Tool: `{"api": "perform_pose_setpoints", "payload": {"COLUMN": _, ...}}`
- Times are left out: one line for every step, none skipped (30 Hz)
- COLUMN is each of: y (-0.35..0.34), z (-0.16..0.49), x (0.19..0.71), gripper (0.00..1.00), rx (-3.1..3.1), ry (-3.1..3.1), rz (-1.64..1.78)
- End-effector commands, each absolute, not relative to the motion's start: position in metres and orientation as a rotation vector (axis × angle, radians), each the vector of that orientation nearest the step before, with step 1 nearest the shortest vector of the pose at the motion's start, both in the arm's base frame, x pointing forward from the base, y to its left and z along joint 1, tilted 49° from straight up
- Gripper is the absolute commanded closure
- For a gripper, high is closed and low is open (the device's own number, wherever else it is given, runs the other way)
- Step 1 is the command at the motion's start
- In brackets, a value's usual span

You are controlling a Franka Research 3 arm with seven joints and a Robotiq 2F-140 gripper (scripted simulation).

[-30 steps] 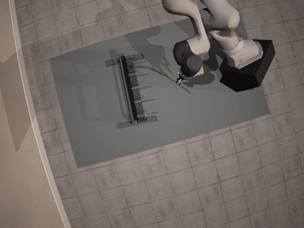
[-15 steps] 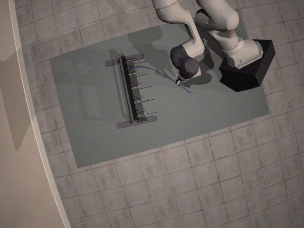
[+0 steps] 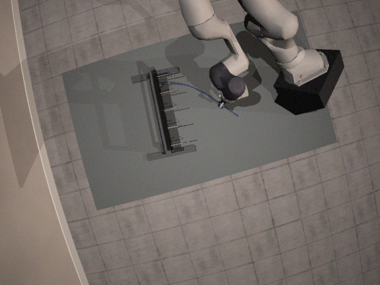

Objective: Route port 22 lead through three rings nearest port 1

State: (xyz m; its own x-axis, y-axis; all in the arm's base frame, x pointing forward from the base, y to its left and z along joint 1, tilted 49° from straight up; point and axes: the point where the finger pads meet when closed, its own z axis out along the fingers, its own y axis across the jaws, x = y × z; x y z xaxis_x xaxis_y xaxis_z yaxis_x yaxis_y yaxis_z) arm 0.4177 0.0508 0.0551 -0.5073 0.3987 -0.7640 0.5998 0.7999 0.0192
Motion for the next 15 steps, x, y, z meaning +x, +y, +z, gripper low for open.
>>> {"api": "perform_pose_setpoints", "payload": {"y": 0.0530, "z": 0.0513, "x": 0.4222, "gripper": 0.80, "rx": 0.780, "ry": 2.157, "rz": -0.272}}
{"api": "perform_pose_setpoints", "payload": {"y": 0.0520, "z": 0.0499, "x": 0.4236, "gripper": 0.80, "rx": 0.780, "ry": 2.157, "rz": -0.272}}
{"api": "perform_pose_setpoints", "payload": {"y": 0.0511, "z": 0.0486, "x": 0.4249, "gripper": 0.80, "rx": 0.780, "ry": 2.157, "rz": -0.272}}
{"api": "perform_pose_setpoints", "payload": {"y": 0.0503, "z": 0.0474, "x": 0.4260, "gripper": 0.80, "rx": 0.780, "ry": 2.157, "rz": -0.272}}
{"api": "perform_pose_setpoints", "payload": {"y": 0.0496, "z": 0.0464, "x": 0.4270, "gripper": 0.80, "rx": 0.780, "ry": 2.157, "rz": -0.272}}
{"api": "perform_pose_setpoints", "payload": {"y": 0.0489, "z": 0.0454, "x": 0.4278, "gripper": 0.80, "rx": 0.780, "ry": 2.157, "rz": -0.272}}
{"api": "perform_pose_setpoints", "payload": {"y": 0.0484, "z": 0.0447, "x": 0.4286, "gripper": 0.80, "rx": 0.780, "ry": 2.157, "rz": -0.272}}
{"api": "perform_pose_setpoints", "payload": {"y": 0.0480, "z": 0.0440, "x": 0.4292, "gripper": 0.80, "rx": 0.780, "ry": 2.157, "rz": -0.272}}
{"api": "perform_pose_setpoints", "payload": {"y": 0.0476, "z": 0.0435, "x": 0.4297, "gripper": 0.80, "rx": 0.780, "ry": 2.157, "rz": -0.272}}
{"api": "perform_pose_setpoints", "payload": {"y": 0.0474, "z": 0.0431, "x": 0.4301, "gripper": 0.80, "rx": 0.780, "ry": 2.157, "rz": -0.272}}
{"api": "perform_pose_setpoints", "payload": {"y": 0.0471, "z": 0.0428, "x": 0.4304, "gripper": 0.80, "rx": 0.780, "ry": 2.157, "rz": -0.272}}
{"api": "perform_pose_setpoints", "payload": {"y": 0.0470, "z": 0.0426, "x": 0.4306, "gripper": 0.80, "rx": 0.780, "ry": 2.157, "rz": -0.272}}
{"api": "perform_pose_setpoints", "payload": {"y": 0.0469, "z": 0.0425, "x": 0.4307, "gripper": 0.80, "rx": 0.780, "ry": 2.157, "rz": -0.272}}
{"api": "perform_pose_setpoints", "payload": {"y": 0.0469, "z": 0.0424, "x": 0.4308, "gripper": 0.80, "rx": 0.780, "ry": 2.157, "rz": -0.272}}
{"api": "perform_pose_setpoints", "payload": {"y": 0.0468, "z": 0.0424, "x": 0.4308, "gripper": 0.80, "rx": 0.780, "ry": 2.157, "rz": -0.272}}
